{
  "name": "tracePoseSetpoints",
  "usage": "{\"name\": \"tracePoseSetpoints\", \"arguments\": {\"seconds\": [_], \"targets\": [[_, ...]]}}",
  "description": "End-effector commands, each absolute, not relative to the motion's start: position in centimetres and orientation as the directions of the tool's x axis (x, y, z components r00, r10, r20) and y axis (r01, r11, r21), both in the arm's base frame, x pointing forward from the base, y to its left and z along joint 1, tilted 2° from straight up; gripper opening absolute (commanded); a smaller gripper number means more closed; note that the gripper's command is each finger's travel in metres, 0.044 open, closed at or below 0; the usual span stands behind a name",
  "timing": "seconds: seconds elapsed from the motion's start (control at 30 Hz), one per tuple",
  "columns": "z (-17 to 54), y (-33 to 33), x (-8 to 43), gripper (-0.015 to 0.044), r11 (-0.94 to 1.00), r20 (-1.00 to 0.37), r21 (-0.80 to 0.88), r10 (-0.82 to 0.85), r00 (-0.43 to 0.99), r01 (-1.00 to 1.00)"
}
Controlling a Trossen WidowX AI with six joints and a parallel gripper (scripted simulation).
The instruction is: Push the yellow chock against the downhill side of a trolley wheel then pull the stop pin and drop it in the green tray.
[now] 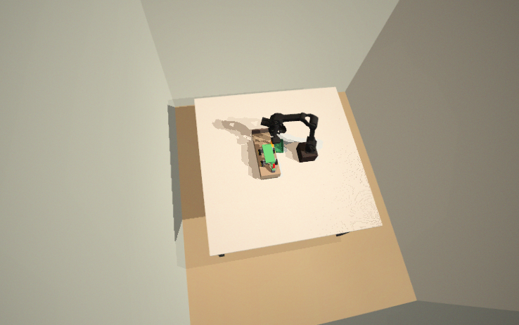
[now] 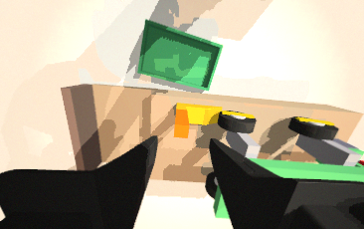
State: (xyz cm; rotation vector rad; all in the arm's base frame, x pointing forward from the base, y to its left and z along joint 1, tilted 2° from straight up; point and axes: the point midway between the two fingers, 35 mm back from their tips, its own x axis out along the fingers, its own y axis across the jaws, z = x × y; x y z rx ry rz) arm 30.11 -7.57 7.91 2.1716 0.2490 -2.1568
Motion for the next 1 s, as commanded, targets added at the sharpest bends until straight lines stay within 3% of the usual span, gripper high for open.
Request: {"name": "tracePoseSetpoints", "arguments": {"seconds": [0.0, 0.23, 0.53, 0.77, 0.97], "targets": [[9.0, -6.5, 30.9, 0.019, -0.955, -0.998, -0.02, 0.037, 0.05, 0.296], [10.2, -2.7, 32.2, 0.019, -0.817, -0.994, -0.003, 0.064, 0.086, 0.576], [11.4, 6.1, 32.4, 0.019, -0.351, -0.981, -0.022, 0.187, 0.047, 0.936], [12.4, 12.8, 31.0, 0.019, 0.089, -0.964, 0.008, 0.266, -0.016, 0.996], [12.5, 13.4, 30.8, 0.019, 0.132, -0.962, 0.013, 0.273, -0.024, 0.991]]}}
